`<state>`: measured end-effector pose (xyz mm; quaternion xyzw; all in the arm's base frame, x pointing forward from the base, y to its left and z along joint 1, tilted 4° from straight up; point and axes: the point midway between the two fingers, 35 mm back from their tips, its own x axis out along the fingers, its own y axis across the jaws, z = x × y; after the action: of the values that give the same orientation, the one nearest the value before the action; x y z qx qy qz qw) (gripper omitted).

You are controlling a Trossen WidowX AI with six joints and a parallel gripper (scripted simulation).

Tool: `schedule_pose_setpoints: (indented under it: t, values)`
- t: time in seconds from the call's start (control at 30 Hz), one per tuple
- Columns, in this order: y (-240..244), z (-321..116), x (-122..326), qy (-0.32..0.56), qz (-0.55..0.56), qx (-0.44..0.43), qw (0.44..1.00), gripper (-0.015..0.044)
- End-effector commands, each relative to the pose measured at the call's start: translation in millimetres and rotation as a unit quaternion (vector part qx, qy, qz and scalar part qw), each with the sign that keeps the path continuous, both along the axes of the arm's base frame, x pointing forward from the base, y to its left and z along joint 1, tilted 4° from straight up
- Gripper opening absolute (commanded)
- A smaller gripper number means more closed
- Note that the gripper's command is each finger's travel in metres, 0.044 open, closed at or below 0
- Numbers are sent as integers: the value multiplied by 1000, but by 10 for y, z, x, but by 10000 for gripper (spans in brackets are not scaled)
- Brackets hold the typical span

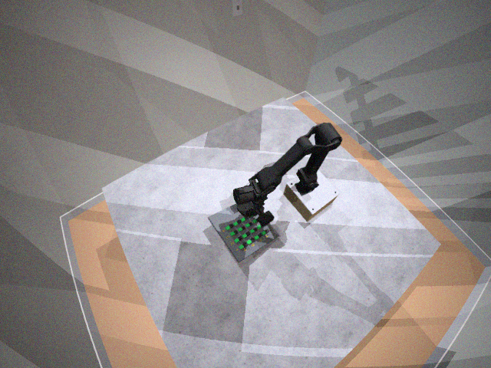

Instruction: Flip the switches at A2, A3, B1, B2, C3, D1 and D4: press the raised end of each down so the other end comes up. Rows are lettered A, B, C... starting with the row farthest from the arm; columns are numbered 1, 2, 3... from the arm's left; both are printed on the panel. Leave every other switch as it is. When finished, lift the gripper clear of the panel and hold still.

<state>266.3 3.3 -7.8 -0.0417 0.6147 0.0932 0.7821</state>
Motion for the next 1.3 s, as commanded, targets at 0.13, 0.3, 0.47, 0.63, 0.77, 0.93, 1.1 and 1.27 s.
schedule_pose_setpoints:
  t: [0.13, 0.3, 0.47, 0.63, 0.77, 0.93, 1.1, 1.27]
  values:
    - [1, -2, 2, 0, -3, 1, 1000, 0]
    - [2, -8, 3, 0, -3, 1, 1000, 0]
    - [2, -14, 5, 0, -3, 1, 1000, 0]
    - [3, -21, 7, 0, -3, 1, 1000, 0]
    - [3, -26, 8, 0, -3, 1, 1000, 0]
    - [4, -32, 10, 0, -3, 1, 1000, 0]
    - [5, -39, 11, 0, -3, 1, 1000, 0]
    - [6, -45, 13, 0, -3, 1, 1000, 0]
